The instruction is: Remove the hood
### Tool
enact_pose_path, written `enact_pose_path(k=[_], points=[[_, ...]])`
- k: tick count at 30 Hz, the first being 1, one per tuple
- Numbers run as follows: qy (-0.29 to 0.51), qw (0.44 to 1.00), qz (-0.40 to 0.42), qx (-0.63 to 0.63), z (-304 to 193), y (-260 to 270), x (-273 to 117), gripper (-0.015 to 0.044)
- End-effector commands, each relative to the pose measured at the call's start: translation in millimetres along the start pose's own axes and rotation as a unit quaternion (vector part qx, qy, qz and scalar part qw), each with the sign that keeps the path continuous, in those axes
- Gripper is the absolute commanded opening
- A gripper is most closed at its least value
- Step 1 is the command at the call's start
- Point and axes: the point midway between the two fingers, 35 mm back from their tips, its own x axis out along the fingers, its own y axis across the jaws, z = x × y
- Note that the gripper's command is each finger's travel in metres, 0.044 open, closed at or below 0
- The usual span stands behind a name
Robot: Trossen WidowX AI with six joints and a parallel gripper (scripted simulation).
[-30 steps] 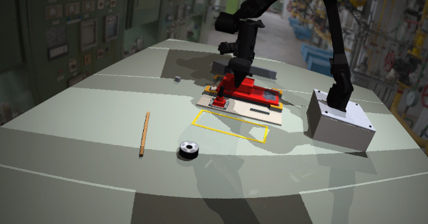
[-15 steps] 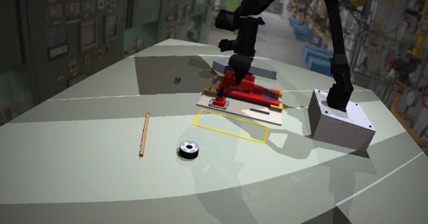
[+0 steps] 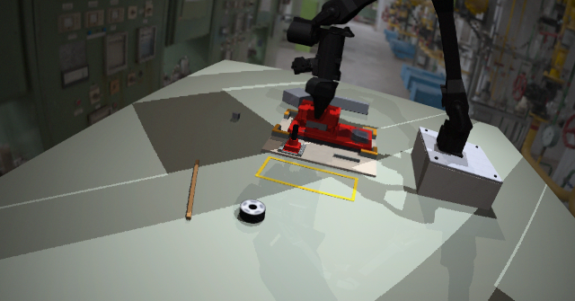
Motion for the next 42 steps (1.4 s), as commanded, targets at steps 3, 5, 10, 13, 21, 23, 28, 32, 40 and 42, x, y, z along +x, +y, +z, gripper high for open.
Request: enact_pose_path(k=[3, 5, 10, 13, 21, 23, 28, 32, 40, 42], points=[[-0.002, 1.000, 0.000, 0.001, 0, 0, -6, 0.0000], [-0.002, 1.000, 0.000, 0.001, 1, 0, -12, 0.0000], [-0.002, 1.000, 0.000, 0.001, 1, 0, -34, 0.0000], [-0.002, 1.000, 0.000, 0.001, 1, 0, -47, 0.0000], [0.000, 1.000, 0.001, -0.001, 4, 18, -42, 0.0000], [-0.001, 1.000, 0.001, -0.001, 5, 27, -42, 0.0000], [-0.001, 1.000, 0.005, 0.000, 6, 47, -43, 0.0000], [0.000, 1.000, 0.009, 0.002, 6, 64, -44, 0.0000], [0.001, 1.000, 0.012, 0.002, 4, 96, -45, 0.0000], [0.001, 1.000, 0.011, 0.002, 4, 104, -46, 0.0000]])
